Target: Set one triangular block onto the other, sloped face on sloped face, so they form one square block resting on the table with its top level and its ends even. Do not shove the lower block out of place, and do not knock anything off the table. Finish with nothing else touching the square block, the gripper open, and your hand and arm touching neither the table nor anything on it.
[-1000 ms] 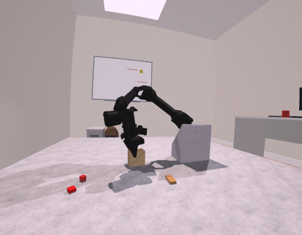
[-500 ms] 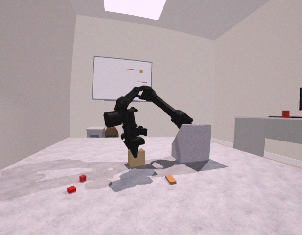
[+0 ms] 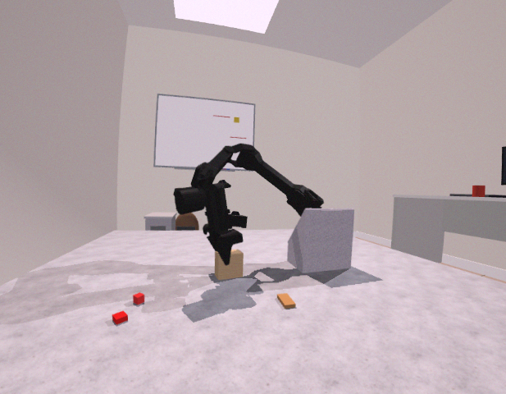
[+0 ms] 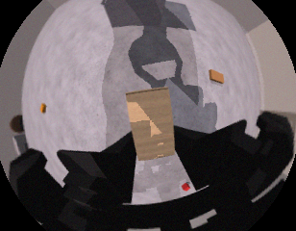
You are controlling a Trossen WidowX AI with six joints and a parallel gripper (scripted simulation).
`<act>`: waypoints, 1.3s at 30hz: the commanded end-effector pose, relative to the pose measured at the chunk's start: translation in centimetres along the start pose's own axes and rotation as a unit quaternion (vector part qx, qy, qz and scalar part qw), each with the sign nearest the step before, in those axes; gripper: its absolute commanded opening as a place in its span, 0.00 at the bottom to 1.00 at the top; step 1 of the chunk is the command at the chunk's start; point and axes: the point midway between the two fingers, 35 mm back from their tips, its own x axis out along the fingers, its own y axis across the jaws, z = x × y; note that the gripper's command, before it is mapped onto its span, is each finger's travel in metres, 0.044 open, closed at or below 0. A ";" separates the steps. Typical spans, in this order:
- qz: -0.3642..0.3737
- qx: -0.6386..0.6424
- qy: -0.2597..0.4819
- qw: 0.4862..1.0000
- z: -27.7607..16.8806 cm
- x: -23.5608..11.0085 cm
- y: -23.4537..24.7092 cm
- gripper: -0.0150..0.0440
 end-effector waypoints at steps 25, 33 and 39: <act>0.000 0.000 0.000 1.000 0.0 0.0 0.0 0.88; 0.000 0.000 0.000 1.000 0.0 0.0 0.0 1.00; -0.002 -0.001 0.001 1.000 -0.5 -3.5 -0.1 1.00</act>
